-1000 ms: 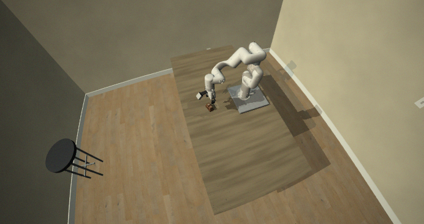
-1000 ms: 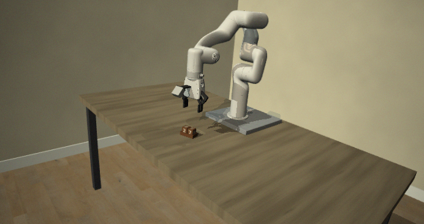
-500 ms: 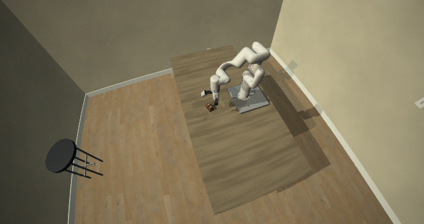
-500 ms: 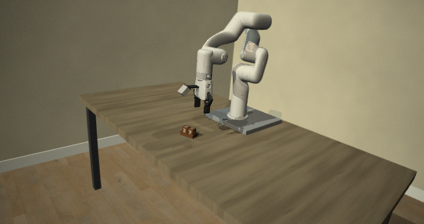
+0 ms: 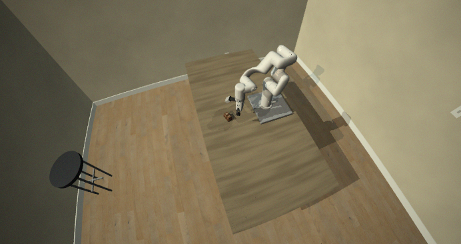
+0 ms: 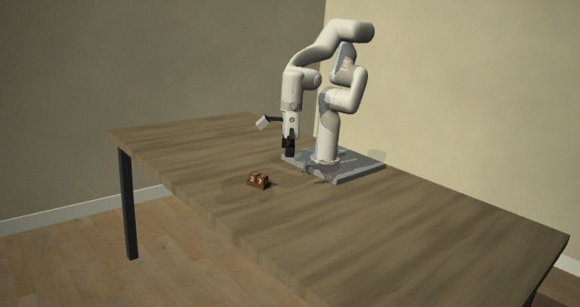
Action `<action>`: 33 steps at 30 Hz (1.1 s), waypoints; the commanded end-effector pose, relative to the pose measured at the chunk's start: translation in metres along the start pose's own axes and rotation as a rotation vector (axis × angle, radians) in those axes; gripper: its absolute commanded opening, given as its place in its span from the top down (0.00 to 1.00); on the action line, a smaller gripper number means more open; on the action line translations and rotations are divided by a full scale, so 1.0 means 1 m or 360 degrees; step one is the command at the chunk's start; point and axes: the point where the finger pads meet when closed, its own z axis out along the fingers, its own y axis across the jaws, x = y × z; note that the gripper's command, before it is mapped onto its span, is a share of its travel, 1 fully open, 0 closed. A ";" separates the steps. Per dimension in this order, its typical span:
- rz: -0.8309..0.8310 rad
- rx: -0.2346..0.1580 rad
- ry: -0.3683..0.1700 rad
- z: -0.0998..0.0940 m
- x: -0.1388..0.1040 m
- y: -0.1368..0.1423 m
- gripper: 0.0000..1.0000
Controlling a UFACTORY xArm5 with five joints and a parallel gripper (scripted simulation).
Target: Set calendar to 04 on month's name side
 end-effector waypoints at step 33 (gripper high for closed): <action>0.0742 0.0017 0.0009 0.046 -0.045 0.011 0.00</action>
